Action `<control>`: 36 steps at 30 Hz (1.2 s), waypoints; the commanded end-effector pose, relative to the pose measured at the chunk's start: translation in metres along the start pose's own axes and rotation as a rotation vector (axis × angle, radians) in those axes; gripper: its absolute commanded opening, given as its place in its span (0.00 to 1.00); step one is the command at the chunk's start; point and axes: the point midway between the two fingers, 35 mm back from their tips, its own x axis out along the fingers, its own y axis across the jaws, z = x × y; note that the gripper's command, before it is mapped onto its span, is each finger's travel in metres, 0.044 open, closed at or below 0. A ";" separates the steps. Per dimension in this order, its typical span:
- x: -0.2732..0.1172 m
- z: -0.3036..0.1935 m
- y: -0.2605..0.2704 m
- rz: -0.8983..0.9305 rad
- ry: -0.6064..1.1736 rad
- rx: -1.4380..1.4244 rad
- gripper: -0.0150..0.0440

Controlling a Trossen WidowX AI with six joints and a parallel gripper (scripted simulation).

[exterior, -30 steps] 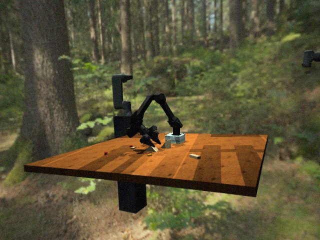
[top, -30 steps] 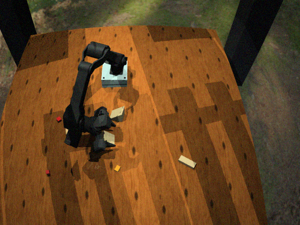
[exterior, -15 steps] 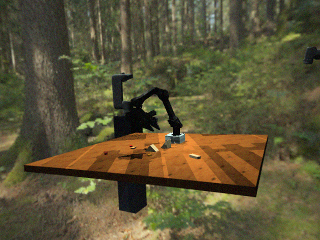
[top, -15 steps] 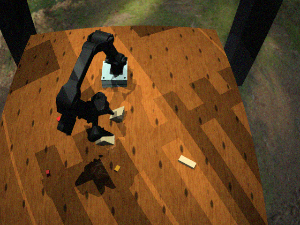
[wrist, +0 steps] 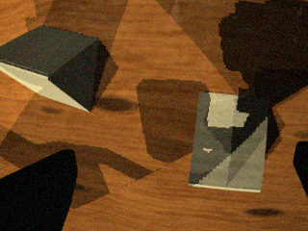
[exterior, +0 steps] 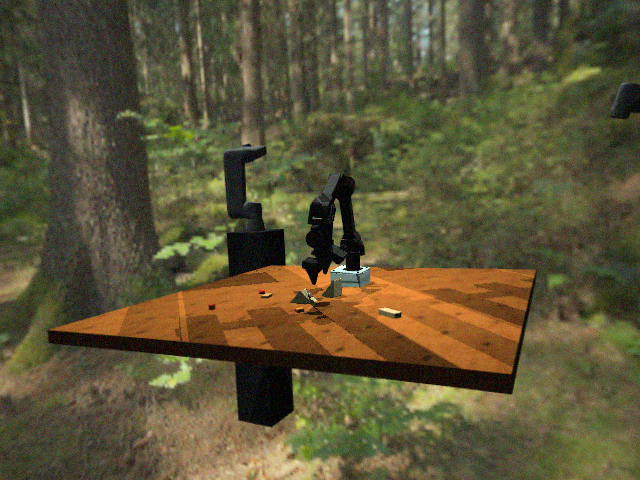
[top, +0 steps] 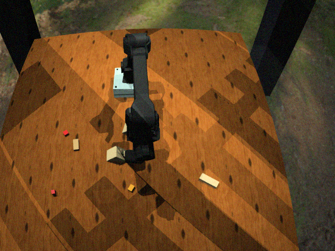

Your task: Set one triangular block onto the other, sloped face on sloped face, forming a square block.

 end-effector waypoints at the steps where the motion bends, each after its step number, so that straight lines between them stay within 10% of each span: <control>1: -0.017 0.009 -0.010 -0.195 0.343 0.094 1.00; 27: 0.074 -0.026 -0.028 -0.205 0.360 0.097 1.00; 36: 0.074 -0.026 -0.027 -0.200 0.356 0.102 0.63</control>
